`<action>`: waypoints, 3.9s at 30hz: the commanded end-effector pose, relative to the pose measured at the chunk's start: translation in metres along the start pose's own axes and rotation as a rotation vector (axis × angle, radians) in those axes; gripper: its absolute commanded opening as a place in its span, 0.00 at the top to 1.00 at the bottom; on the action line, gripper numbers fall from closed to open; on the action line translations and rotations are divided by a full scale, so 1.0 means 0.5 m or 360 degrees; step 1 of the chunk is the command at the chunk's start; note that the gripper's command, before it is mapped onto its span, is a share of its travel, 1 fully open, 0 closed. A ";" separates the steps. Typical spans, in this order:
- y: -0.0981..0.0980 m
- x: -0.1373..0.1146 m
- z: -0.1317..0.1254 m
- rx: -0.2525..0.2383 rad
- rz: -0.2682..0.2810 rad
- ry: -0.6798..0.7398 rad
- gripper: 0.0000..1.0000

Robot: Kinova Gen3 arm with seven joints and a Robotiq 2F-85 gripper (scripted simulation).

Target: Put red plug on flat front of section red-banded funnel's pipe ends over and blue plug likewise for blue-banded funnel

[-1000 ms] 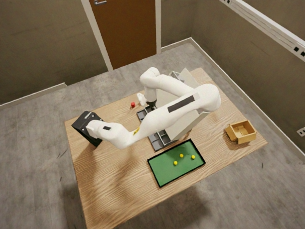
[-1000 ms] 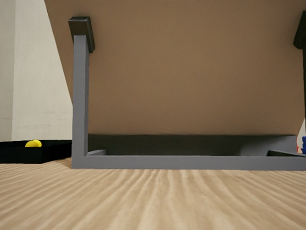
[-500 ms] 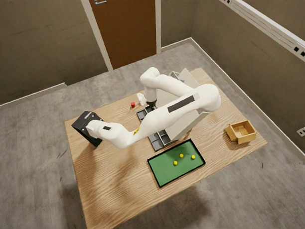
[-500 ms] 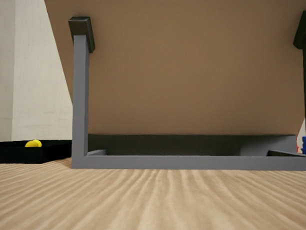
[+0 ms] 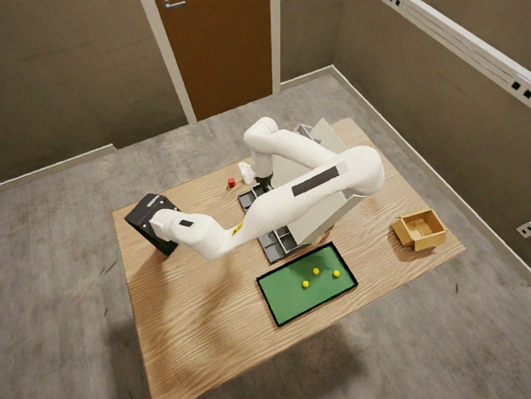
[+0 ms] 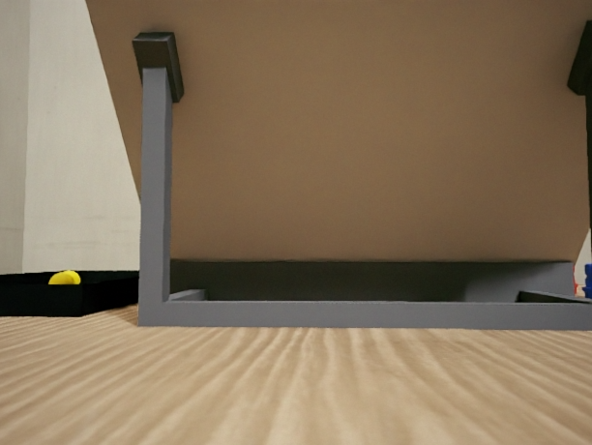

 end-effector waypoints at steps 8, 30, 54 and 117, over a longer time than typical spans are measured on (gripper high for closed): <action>-0.001 0.000 0.000 0.0001 -0.0002 0.0000 0.50; -0.001 0.000 0.000 0.0001 -0.0002 0.0000 0.50; 0.095 -0.055 -0.163 0.0001 -0.0002 0.0000 0.50; 0.400 -0.136 -0.665 -0.0125 -0.0002 -0.0016 0.50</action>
Point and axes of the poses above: the point where the finger pads meet when closed, its own y axis out along the fingers, its own z axis across the jaws, x = y × z, the point moved 6 cm from there along -y, back along the fingers, and after that the axes turned 15 degrees about -y, right-handed, at the moved point
